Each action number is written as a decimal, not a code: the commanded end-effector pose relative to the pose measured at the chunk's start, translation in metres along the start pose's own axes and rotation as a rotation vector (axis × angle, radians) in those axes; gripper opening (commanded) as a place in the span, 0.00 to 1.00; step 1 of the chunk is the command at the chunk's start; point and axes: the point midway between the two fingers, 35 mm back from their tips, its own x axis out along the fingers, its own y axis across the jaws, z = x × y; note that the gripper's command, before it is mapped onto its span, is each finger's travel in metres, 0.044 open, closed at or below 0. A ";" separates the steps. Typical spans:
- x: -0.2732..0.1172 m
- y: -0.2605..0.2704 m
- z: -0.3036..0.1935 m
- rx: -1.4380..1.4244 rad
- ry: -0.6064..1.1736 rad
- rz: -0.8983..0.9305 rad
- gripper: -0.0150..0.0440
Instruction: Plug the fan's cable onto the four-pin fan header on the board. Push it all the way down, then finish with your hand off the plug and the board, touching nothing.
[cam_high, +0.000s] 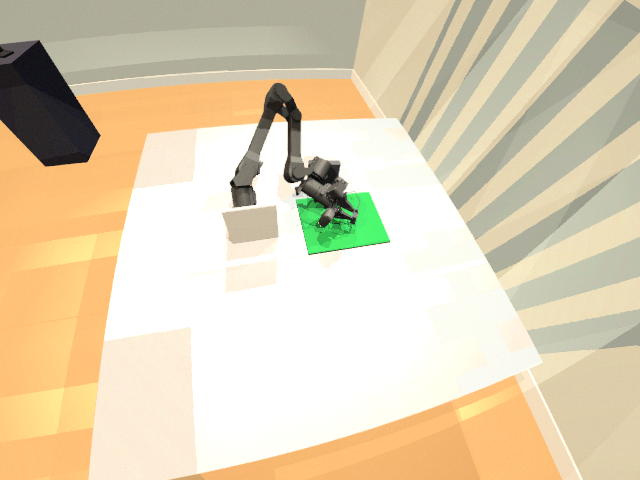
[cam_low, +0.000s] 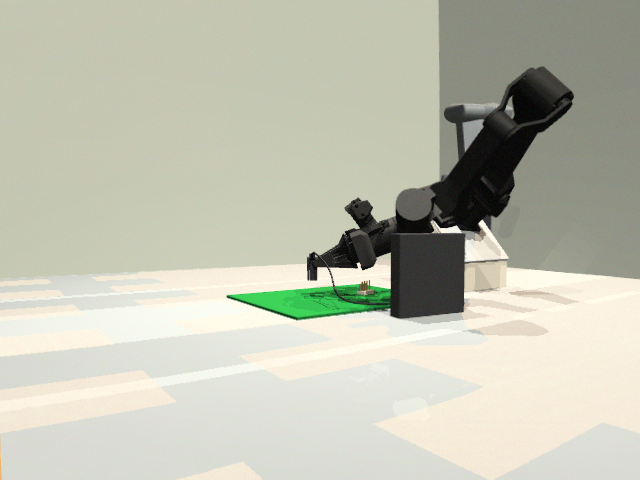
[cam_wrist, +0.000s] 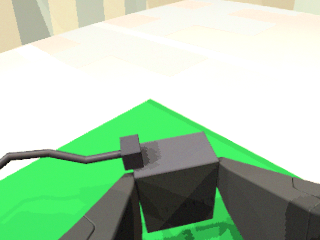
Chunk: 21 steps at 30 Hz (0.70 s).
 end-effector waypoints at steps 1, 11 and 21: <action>0.002 0.000 -0.004 0.002 -0.003 -0.001 0.25; 0.005 0.000 -0.012 0.002 -0.002 -0.001 0.25; 0.008 0.000 -0.021 0.002 -0.002 -0.002 0.25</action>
